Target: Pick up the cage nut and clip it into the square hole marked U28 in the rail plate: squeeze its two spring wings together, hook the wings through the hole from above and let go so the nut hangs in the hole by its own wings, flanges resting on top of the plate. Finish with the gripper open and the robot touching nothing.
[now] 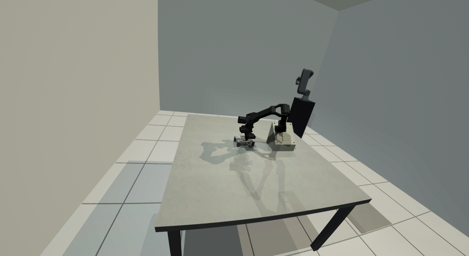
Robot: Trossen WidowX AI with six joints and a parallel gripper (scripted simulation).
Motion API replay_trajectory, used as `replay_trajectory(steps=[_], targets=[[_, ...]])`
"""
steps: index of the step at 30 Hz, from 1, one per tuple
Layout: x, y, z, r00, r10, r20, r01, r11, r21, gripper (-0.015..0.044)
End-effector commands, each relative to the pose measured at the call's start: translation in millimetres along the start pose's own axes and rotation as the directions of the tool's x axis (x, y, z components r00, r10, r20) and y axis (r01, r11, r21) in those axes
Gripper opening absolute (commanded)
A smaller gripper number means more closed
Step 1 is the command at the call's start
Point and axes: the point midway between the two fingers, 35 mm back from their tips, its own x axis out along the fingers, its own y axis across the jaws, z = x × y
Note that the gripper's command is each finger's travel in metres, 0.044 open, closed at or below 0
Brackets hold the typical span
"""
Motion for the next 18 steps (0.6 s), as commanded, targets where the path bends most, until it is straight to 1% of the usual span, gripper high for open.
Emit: replay_trajectory(steps=[1,18], targets=[[-0.2,0.2,0.1,1.000,0.012,0.000,-0.012,1.000,-0.002,0.0025],[-0.3,-1.6,0.4,0.999,0.040,0.000,-0.040,0.999,-0.003,0.0025]])
